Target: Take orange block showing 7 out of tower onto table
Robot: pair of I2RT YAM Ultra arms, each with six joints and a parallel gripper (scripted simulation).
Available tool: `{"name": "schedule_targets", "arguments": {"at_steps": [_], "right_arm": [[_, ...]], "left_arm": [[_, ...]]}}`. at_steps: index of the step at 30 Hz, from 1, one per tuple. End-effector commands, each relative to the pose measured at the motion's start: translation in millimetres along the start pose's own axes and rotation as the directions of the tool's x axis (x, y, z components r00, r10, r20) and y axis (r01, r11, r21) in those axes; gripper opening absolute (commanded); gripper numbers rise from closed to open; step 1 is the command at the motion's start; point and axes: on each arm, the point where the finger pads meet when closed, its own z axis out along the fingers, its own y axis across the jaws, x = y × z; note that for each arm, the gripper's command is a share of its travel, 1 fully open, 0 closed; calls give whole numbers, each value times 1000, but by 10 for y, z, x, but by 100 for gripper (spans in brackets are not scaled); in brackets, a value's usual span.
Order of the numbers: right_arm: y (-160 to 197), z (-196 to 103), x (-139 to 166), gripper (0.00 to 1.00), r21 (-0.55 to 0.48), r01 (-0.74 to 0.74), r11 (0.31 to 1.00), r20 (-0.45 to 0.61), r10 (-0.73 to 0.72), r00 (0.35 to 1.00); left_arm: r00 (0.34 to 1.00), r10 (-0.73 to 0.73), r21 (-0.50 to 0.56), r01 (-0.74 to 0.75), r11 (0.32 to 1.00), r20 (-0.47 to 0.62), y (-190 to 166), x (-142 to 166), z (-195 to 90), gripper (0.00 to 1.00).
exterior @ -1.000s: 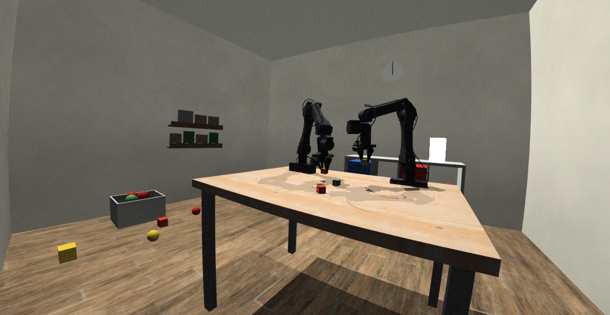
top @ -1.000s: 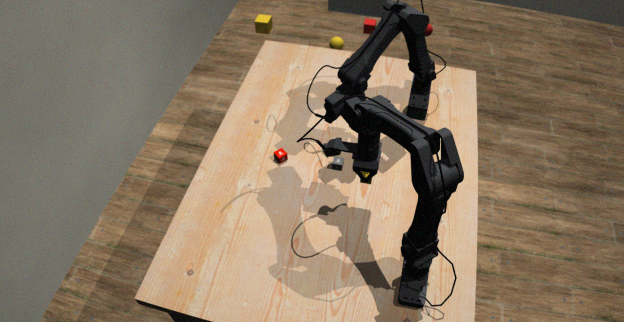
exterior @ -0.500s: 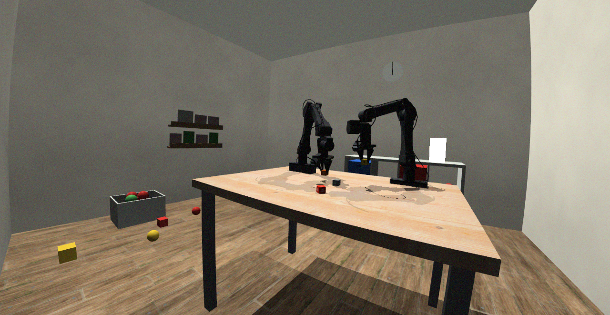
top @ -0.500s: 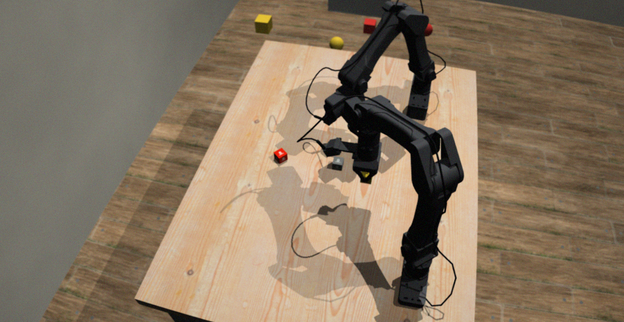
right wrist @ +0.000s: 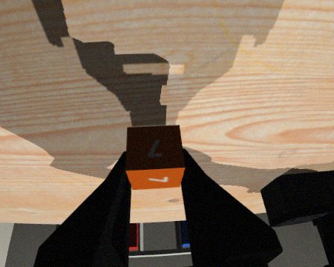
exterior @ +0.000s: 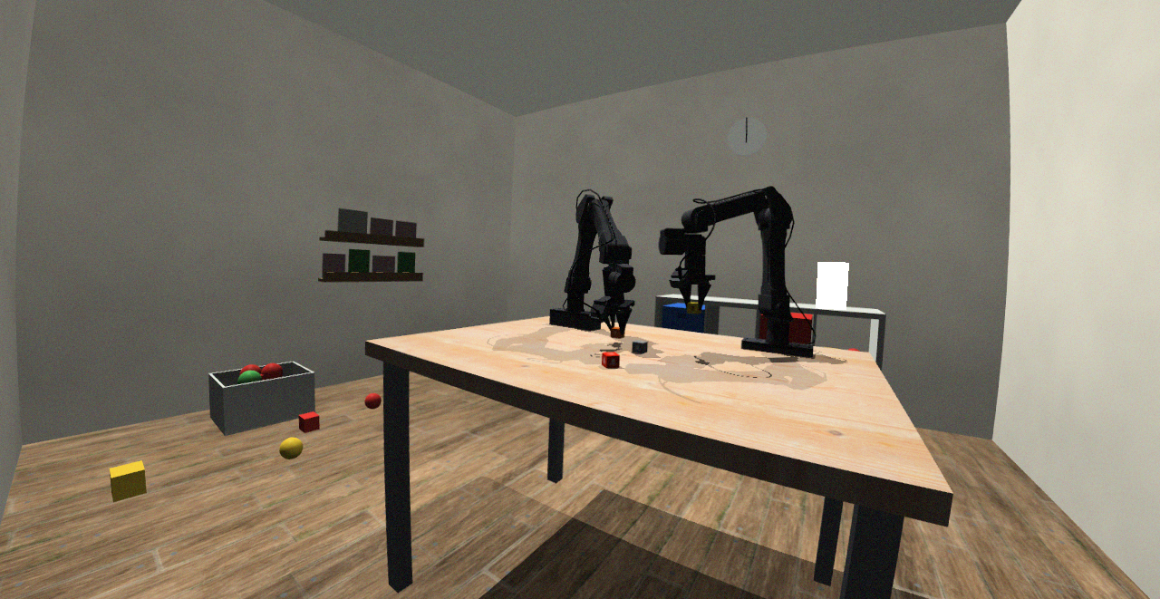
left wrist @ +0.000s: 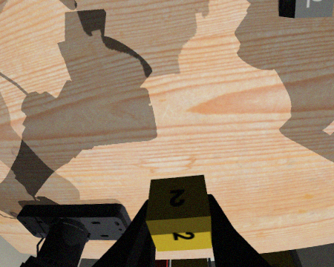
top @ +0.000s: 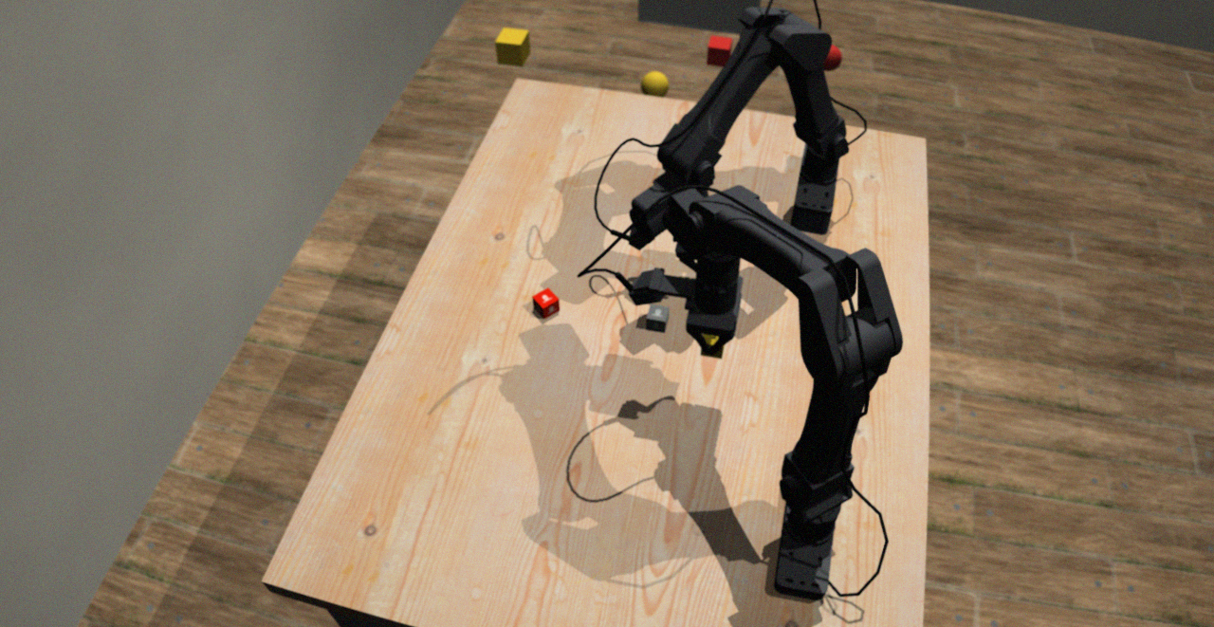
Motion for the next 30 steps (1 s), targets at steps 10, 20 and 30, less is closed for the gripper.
{"name": "schedule_targets", "arguments": {"at_steps": [10, 20, 30], "right_arm": [[-54, 146, -27, 27, 14, -11, 1000, -1, 11, 1000], [-55, 185, -37, 27, 14, -11, 1000, -1, 11, 1000], [-56, 223, -47, 27, 14, -11, 1000, -1, 11, 1000]], "left_arm": [[1000, 0, 32, 0, 999, 29, -23, -29, -112, 27], [1000, 0, 32, 0, 999, 29, -23, -29, -112, 27], [1000, 0, 32, 0, 999, 29, -23, -29, -112, 27]]}}
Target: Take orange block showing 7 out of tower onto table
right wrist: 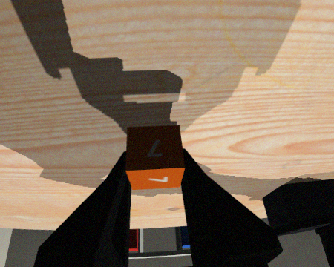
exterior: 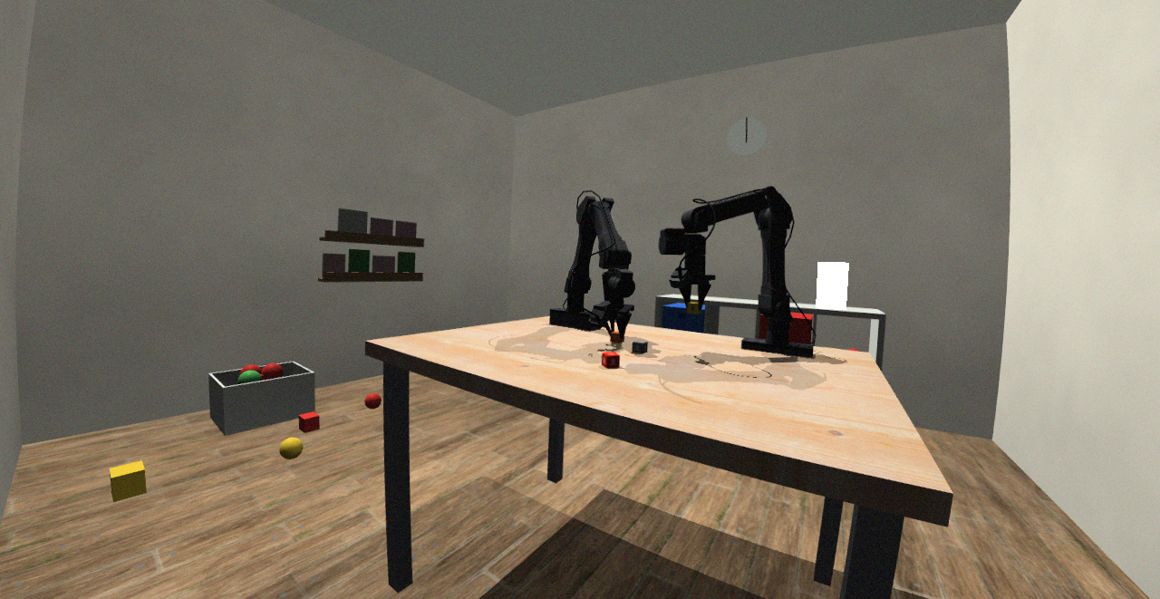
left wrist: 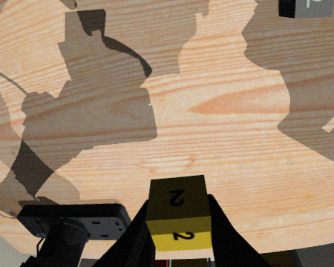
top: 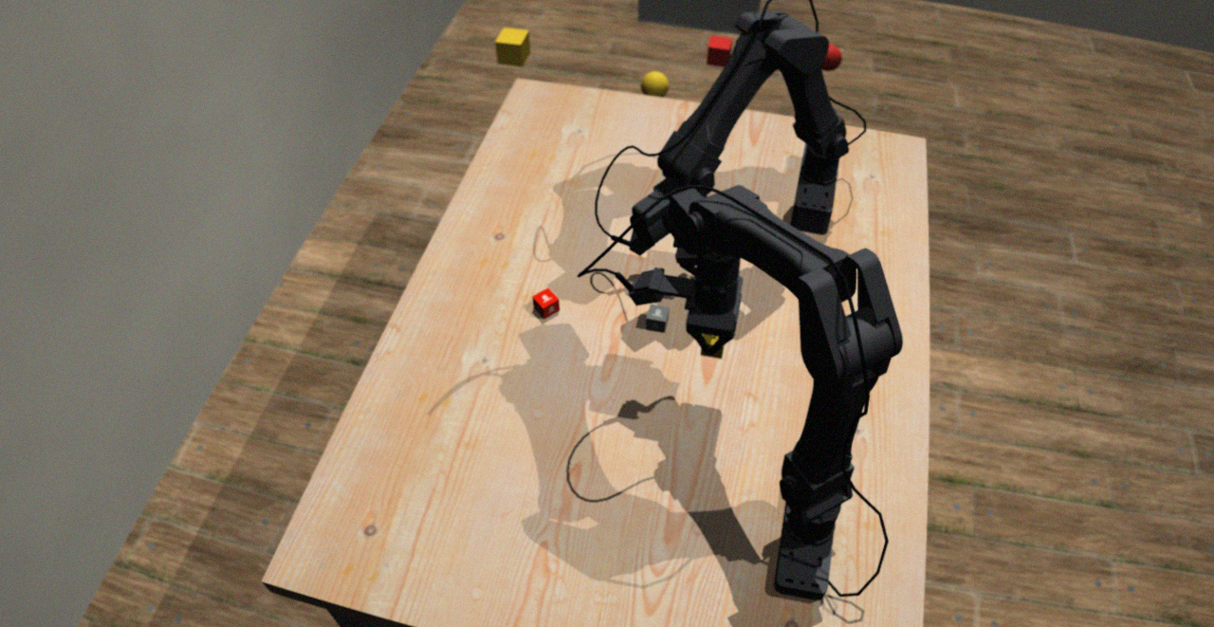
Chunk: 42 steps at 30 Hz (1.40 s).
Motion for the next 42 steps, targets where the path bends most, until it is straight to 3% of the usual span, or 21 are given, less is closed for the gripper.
{"name": "schedule_targets", "arguments": {"at_steps": [1, 11, 14, 34, 38, 42], "right_arm": [[-42, 85, -20, 27, 13, -11, 1000, 0, 11, 1000], [-46, 3, 6, 27, 17, -12, 1000, -3, 12, 1000], [-55, -23, -23, 54, 12, -13, 1000, 2, 13, 1000], [6, -386, -100, 56, -36, 1, 999, 40, 1, 999], [-3, -523, -110, 100, -29, 0, 1000, 48, 1, 999], [-5, -776, -100, 100, -28, 0, 1000, 49, 1, 999]], "left_arm": [[1000, 0, 32, 0, 999, 29, -23, -29, -112, 27], [1000, 0, 32, 0, 999, 29, -23, -29, -112, 27], [1000, 0, 32, 0, 999, 29, -23, -29, -112, 27], [1000, 0, 32, 0, 999, 29, -23, -29, -112, 27], [1000, 0, 32, 0, 999, 29, -23, -29, -112, 27], [1000, 0, 32, 0, 999, 29, -23, -29, -112, 27]]}}
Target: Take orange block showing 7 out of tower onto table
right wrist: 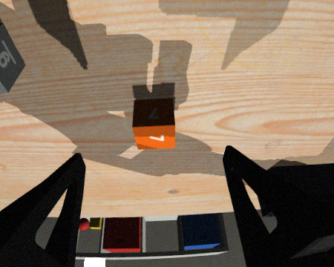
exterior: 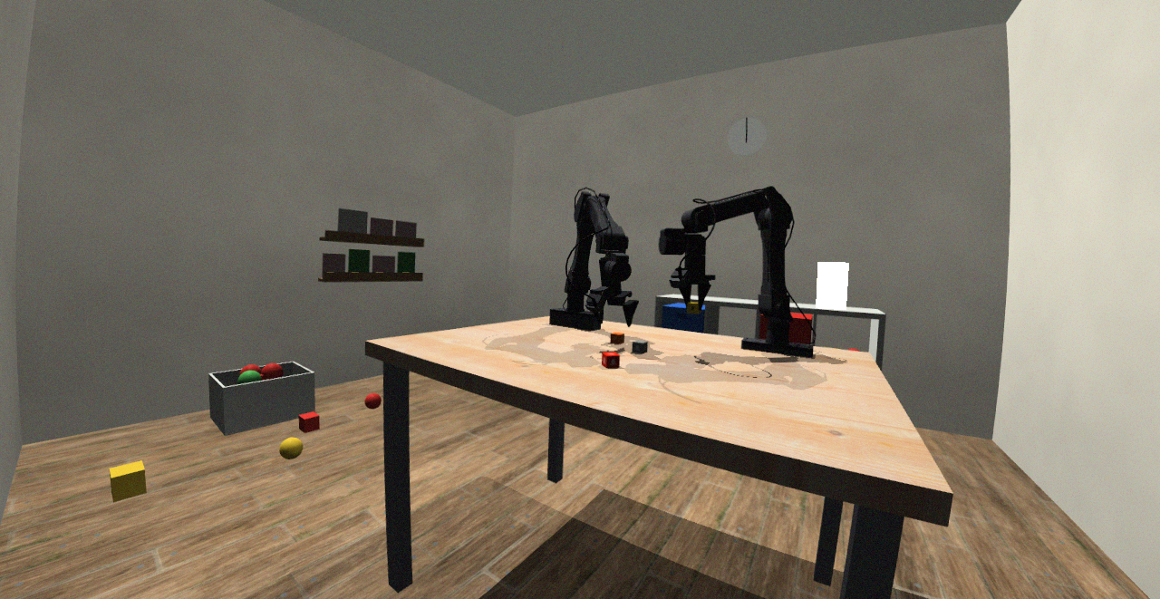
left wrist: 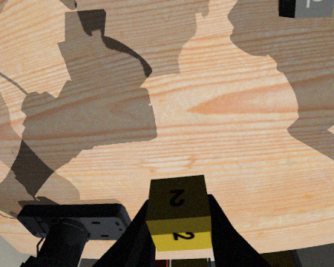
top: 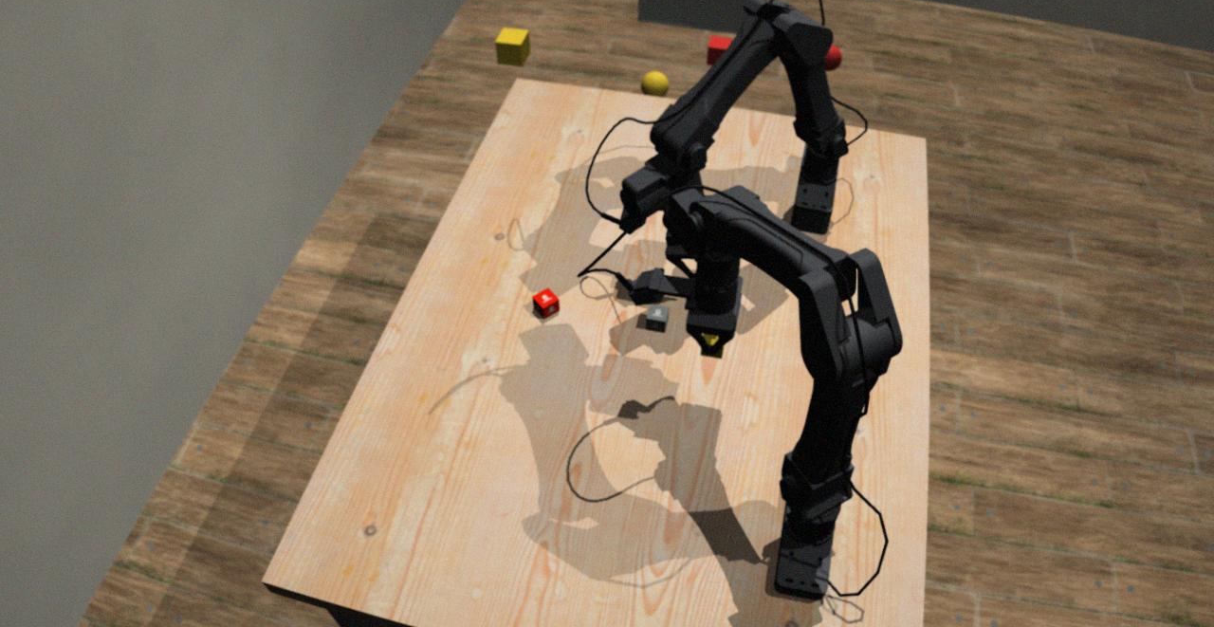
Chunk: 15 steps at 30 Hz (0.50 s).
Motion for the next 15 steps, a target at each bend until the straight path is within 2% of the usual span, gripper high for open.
{"name": "schedule_targets", "arguments": {"at_steps": [1, 5, 11, 15], "right_arm": [[0, -370, -26, 100, -10, 5, 1000, 24, -4, 1000], [24, -177, 72, 100, 19, 5, 1000, -26, -4, 1000], [22, -150, 83, 100, 24, 3, 1000, -31, -2, 1000], [121, -227, 32, 100, -36, 91, 995, 37, -90, 995]], "left_arm": [[1000, 0, 32, 0, 999, 29, -23, -29, -112, 27], [1000, 0, 32, 0, 999, 29, -23, -29, -112, 27], [1000, 0, 32, 0, 999, 29, -23, -29, -112, 27], [1000, 0, 32, 0, 999, 29, -23, -29, -112, 27]]}}
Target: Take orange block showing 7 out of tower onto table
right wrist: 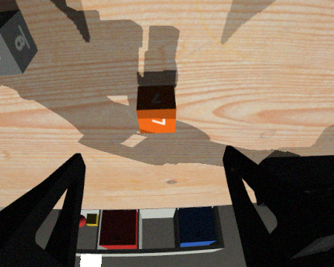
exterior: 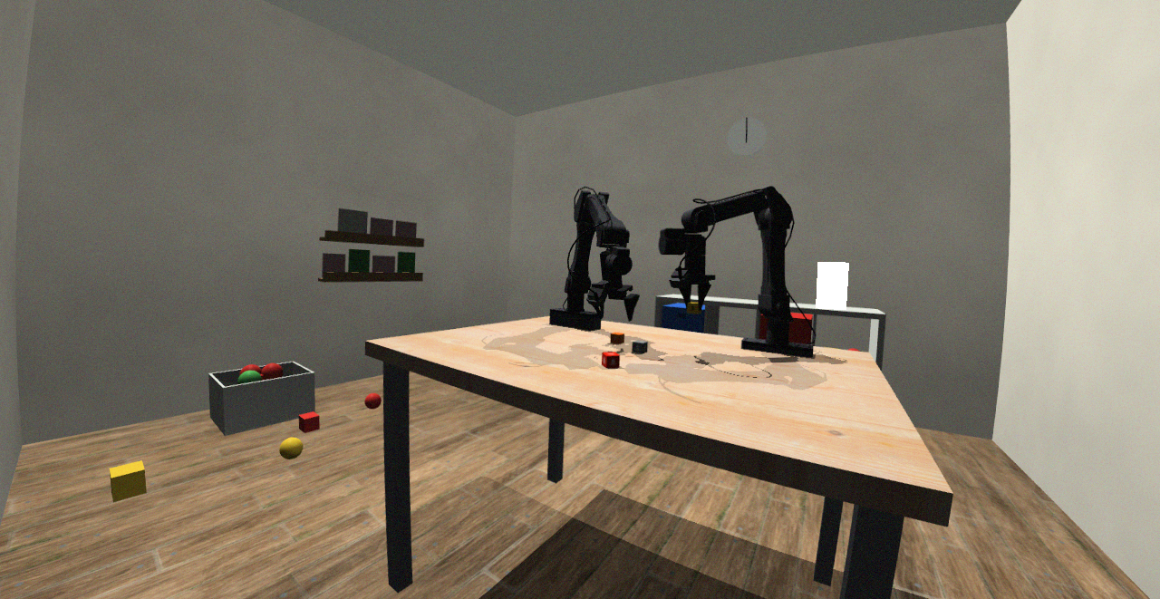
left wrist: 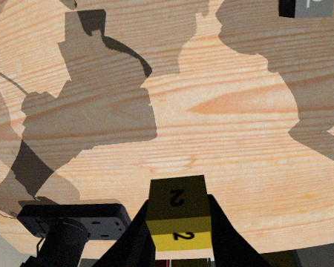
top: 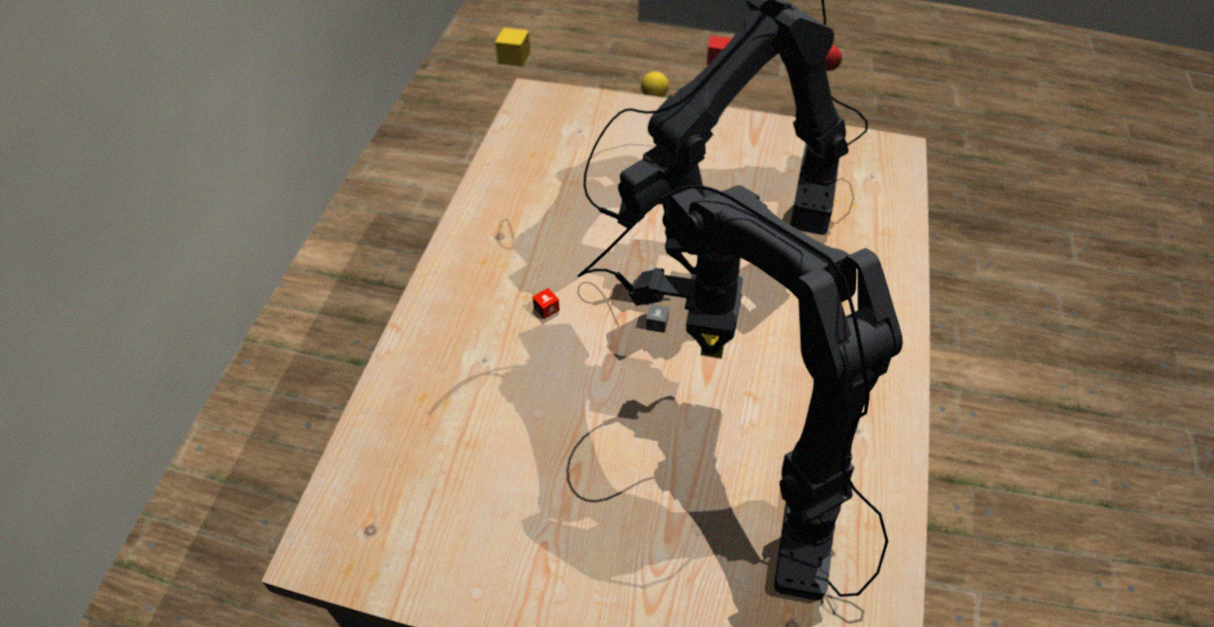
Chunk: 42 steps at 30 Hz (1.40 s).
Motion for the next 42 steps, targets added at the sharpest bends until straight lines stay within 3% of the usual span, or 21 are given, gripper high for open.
{"name": "schedule_targets", "arguments": {"at_steps": [1, 8, 10, 16, 25, 27, 32, 42], "right_arm": [[120, -81, 1, 100, -55, 102, 993, 64, -99, 993], [244, -440, 214, 100, -158, 340, 927, 259, -294, 920], [244, -440, 214, 100, -158, 340, 927, 259, -294, 920], [306, -775, 484, 100, -199, 561, 804, 461, -428, 777], [294, -1138, 835, 100, -158, 776, 611, 692, -493, 528], [294, -1138, 835, 100, -158, 776, 611, 692, -493, 528], [252, -1356, 1074, 100, -81, 878, 471, 819, -471, 328], [93, -1644, 1468, 100, 108, 955, 275, 945, -325, -13]], "left_arm": [[1000, 0, 32, 0, 999, 29, -23, -29, -112, 27], [1000, 0, 32, 0, 999, 29, -23, -29, -112, 27], [1000, 0, 32, 0, 999, 29, -23, -29, -112, 27], [1000, 0, 32, 0, 999, 29, -23, -29, -112, 27], [999, -1, 50, -1, 999, 45, -53, -55, -166, 27], [999, -1, 50, -1, 999, 45, -53, -55, -166, 27], [999, -1, 53, -1, 999, 48, -200, -185, -79, 27], [1000, -1, 32, 0, 999, 29, -753, -676, 169, 27]]}}
